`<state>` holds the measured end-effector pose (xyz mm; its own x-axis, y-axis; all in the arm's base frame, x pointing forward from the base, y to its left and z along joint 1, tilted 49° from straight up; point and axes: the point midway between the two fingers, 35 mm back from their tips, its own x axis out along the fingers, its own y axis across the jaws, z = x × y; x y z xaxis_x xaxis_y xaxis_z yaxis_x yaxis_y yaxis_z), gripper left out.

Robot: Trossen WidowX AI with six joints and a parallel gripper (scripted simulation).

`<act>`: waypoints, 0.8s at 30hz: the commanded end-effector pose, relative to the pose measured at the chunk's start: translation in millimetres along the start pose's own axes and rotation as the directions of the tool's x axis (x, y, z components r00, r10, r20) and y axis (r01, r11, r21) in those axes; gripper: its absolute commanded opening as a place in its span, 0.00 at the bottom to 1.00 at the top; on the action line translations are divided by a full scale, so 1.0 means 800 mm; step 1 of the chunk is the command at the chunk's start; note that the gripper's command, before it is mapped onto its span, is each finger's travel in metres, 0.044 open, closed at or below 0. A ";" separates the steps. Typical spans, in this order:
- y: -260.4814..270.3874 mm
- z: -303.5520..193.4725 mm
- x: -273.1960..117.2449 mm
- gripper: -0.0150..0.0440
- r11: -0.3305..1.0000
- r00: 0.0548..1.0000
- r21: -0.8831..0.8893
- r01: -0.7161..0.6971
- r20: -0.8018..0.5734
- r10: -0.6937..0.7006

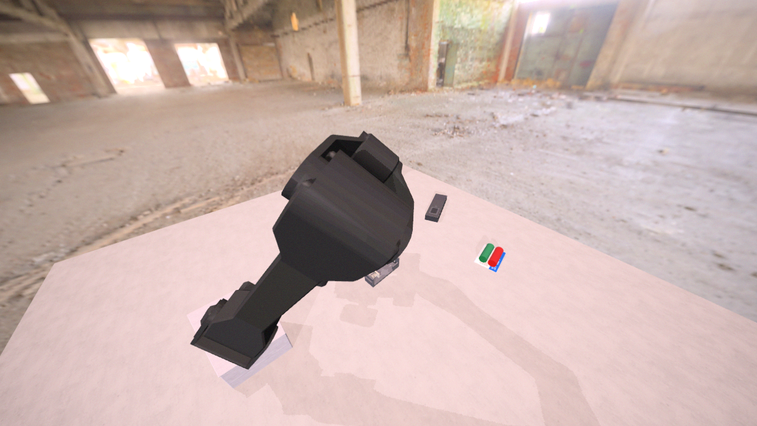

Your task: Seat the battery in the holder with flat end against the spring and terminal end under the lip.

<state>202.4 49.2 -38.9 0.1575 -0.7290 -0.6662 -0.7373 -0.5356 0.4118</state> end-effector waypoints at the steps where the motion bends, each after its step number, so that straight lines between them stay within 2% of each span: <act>1: 0.001 -0.003 -0.008 0.37 0.999 1.000 0.044 -0.004 0.006 0.004; 6: -0.013 -0.016 -0.013 0.37 0.952 1.000 0.306 -0.004 0.007 0.002; 12: -0.030 -0.033 -0.020 0.37 0.799 1.000 0.601 -0.004 0.007 0.000; 18: -0.044 -0.053 -0.025 0.37 0.558 1.000 0.830 -0.004 0.006 -0.001; 24: -0.058 -0.073 -0.031 0.37 0.252 1.000 0.968 -0.004 0.005 -0.002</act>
<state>262.8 67.7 -7.5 0.1613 -0.7190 -0.6761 -0.8989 0.1757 -0.4013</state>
